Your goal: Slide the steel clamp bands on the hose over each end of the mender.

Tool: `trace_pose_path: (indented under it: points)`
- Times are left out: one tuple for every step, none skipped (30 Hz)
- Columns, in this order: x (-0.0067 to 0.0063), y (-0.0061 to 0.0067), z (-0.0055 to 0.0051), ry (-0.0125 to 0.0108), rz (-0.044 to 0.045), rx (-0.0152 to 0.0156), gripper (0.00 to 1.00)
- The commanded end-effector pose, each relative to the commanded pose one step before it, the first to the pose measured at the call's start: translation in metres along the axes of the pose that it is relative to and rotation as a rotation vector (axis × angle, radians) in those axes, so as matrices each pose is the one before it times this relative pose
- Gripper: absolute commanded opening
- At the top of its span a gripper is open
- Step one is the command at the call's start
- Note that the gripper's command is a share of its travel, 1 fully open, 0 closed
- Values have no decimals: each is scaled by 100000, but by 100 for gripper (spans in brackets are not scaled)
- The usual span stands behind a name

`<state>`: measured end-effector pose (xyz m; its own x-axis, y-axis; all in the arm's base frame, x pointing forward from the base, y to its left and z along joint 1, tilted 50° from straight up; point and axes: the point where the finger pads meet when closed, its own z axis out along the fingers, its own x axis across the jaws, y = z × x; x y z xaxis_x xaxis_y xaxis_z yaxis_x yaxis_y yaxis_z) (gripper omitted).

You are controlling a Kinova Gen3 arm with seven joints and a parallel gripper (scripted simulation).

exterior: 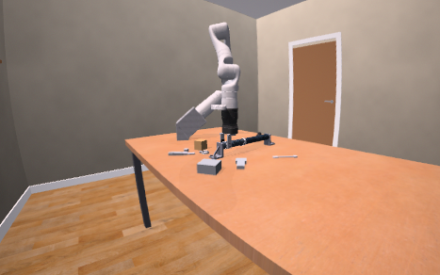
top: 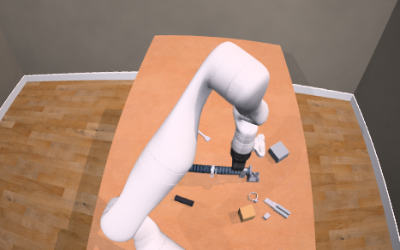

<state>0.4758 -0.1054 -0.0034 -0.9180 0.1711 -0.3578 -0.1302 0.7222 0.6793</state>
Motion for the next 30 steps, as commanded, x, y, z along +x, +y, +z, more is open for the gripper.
trace_pose_path:
  points:
    - [-37,102,-89,-87,-57,159,75]
    - [0,75,0,0,0,0,75]
    - [0,88,0,0,0,0,75]
    - [0,101,0,0,0,0,75]
    - [-1,115,0,-1,0,0,75]
    - [0,127,0,0,0,0,75]
    - [0,140,0,0,0,0,75]
    - [0,153,0,0,0,0,75]
    - [0,166,0,0,0,0,75]
    - [0,0,0,0,0,0,75]
    - [0,0,0,0,0,0,75]
    - [1,176,0,1,0,0,75]
    - [0,188,0,0,0,0,75]
    - [0,198,0,0,0,0,75]
    - [0,207,0,0,0,0,75]
    - [0,217,0,0,0,0,75]
    - [1,223,0,1,0,0,75]
    - [-1,231,0,-1,0,0,75]
    - [1,235,0,1,0,0,75]
    - [-1,241,0,-1,0,0,75]
    - [1,243,0,1,0,0,75]
    - [-1,246,0,0,0,0,75]
    - [0,245,0,0,0,0,75]
    - [0,245,0,0,0,0,75]
    - [0,242,0,0,0,0,75]
    - [0,239,0,0,0,0,75]
    - [0,0,0,0,0,0,75]
    - [0,0,0,0,0,0,75]
    - [0,234,0,0,0,0,75]
    - [0,228,0,0,0,0,75]
